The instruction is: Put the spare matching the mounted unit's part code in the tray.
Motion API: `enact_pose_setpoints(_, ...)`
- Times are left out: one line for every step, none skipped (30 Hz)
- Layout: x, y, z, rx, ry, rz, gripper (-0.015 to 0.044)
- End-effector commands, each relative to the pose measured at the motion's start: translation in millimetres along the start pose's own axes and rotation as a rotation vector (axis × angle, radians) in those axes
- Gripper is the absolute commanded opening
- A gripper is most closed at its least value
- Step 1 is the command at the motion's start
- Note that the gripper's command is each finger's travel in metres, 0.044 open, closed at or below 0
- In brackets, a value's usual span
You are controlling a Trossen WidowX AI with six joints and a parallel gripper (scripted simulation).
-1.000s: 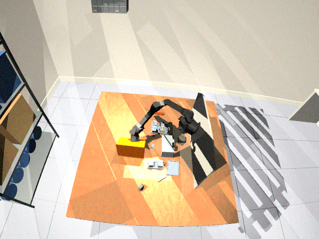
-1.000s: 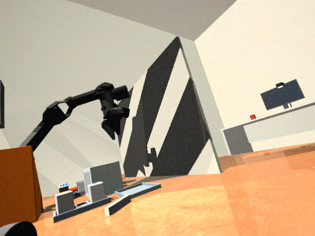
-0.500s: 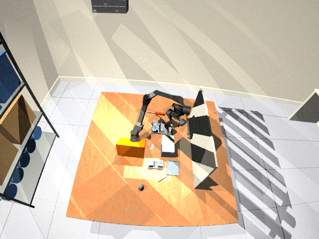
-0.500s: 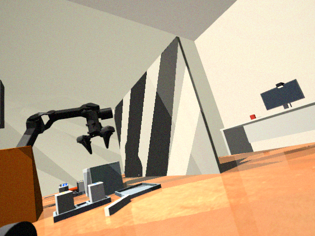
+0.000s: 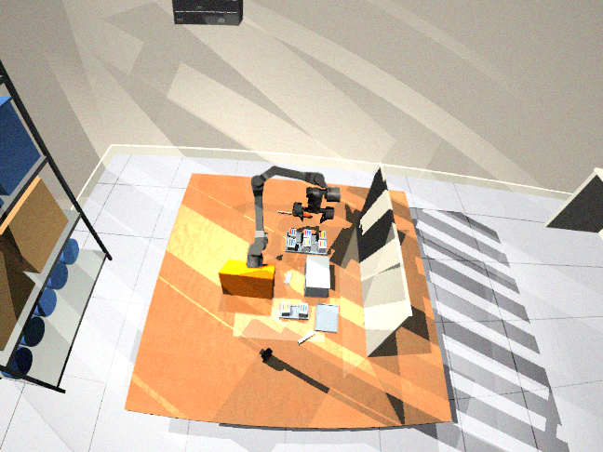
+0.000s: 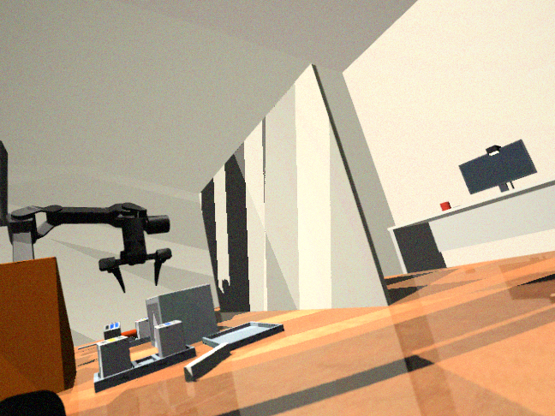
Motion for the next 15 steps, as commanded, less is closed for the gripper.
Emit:
enact_pose_setpoints(-4, 2, -19, 0.008, -0.003, 0.005, 0.0309)
enact_pose_setpoints(-5, 4, -25, 0.008, -0.003, 0.005, 0.03)
enact_pose_setpoints(-6, 6, -31, 0.008, -0.004, 0.005, 0.03)
enact_pose_setpoints(-6, 7, -34, 0.008, -0.004, 0.005, 0.03)
enact_pose_setpoints(-7, 7, -35, 0.008, -0.005, 0.005, 0.03)
enact_pose_setpoints(-7, 7, -35, 0.008, -0.005, 0.005, 0.03)
enact_pose_setpoints(-7, 7, -35, 0.008, -0.005, 0.005, 0.03)
enact_pose_setpoints(-7, 7, -35, 0.008, -0.005, 0.005, 0.03)
enact_pose_setpoints(-7, 7, -36, 0.008, -0.005, 0.005, 0.03)
enact_pose_setpoints(-7, 7, -36, 0.008, -0.004, 0.005, 0.03)
enact_pose_setpoints(-7, 7, -37, 0.008, -0.004, 0.005, 0.03)
enact_pose_setpoints(-7, 7, -38, 0.008, -0.004, 0.005, 0.03)
enact_pose_setpoints(-7, 6, -39, 0.008, -0.004, 0.005, 0.03)
enact_pose_setpoints(-7, 6, -41, 0.008, -0.003, 0.005, 0.03)
enact_pose_setpoints(-7, 6, -42, 0.008, -0.003, 0.005, 0.03)
Point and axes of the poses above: the point midway between the two fingers, 35 mm back from their tips, its own z axis back along the fingers, its own y axis across the jaws, x = y × z, the point moved 7 cm from there along z, back along the fingers, and after that the axes turned 2 degrees about -z, right-handed, at the moved point
